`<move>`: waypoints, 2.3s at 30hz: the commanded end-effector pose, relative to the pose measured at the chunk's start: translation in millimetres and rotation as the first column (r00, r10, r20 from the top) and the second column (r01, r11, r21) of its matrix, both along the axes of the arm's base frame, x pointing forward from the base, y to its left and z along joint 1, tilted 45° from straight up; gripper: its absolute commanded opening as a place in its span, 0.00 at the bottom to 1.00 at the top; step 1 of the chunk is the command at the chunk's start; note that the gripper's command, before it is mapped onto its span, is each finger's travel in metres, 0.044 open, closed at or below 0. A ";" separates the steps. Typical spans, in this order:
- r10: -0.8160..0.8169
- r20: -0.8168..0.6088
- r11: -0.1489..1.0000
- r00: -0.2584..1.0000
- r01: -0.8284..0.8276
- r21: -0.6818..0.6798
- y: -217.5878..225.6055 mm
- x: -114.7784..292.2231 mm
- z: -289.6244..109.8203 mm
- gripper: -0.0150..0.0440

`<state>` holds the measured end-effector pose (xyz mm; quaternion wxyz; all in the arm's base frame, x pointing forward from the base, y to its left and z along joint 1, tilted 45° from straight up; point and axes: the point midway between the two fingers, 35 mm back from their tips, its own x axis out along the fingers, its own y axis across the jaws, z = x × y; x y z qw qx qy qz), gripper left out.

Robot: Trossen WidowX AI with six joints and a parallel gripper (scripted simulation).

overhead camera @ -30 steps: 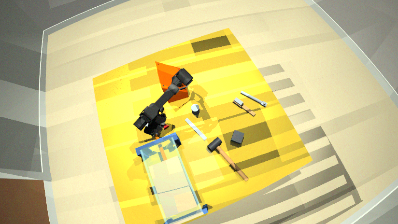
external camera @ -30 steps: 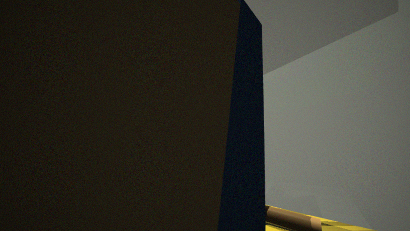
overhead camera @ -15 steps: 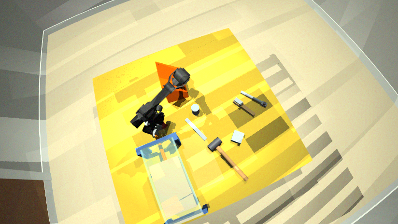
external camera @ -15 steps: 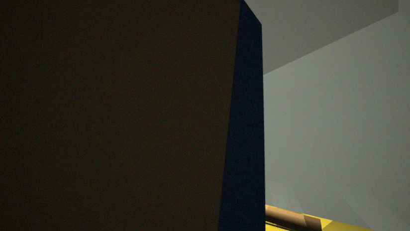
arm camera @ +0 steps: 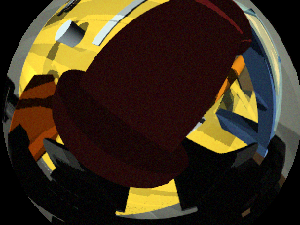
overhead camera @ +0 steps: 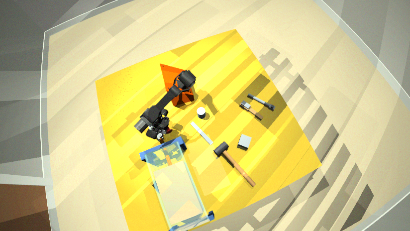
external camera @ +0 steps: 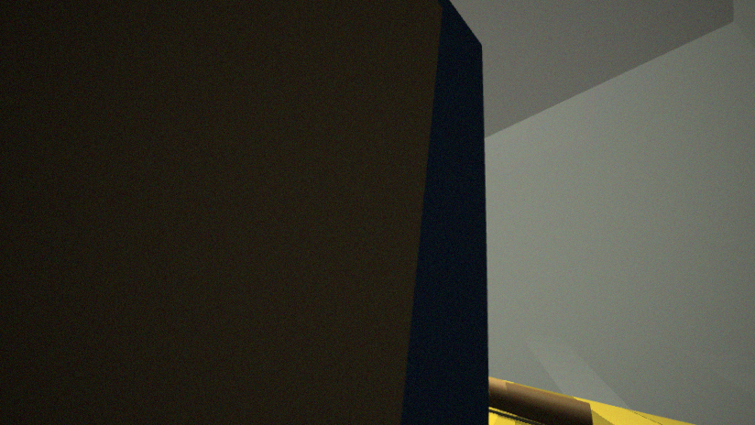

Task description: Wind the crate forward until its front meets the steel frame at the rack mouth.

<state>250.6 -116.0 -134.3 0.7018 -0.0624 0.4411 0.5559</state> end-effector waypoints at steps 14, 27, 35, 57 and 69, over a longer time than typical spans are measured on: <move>-0.130 -0.123 0.991 0.984 0.129 -0.020 -3.2 5.8 -5.1 0.25; -0.228 -0.211 0.974 0.950 0.224 -0.045 -6.4 9.9 -8.2 0.25; -0.283 -0.261 0.959 0.923 0.276 -0.063 -8.4 12.1 -10.3 0.25; -0.405 -0.368 0.913 0.837 0.391 -0.117 -12.7 16.2 -16.3 0.25; -0.456 -0.407 0.888 0.792 0.438 -0.142 -12.2 17.1 -21.4 0.25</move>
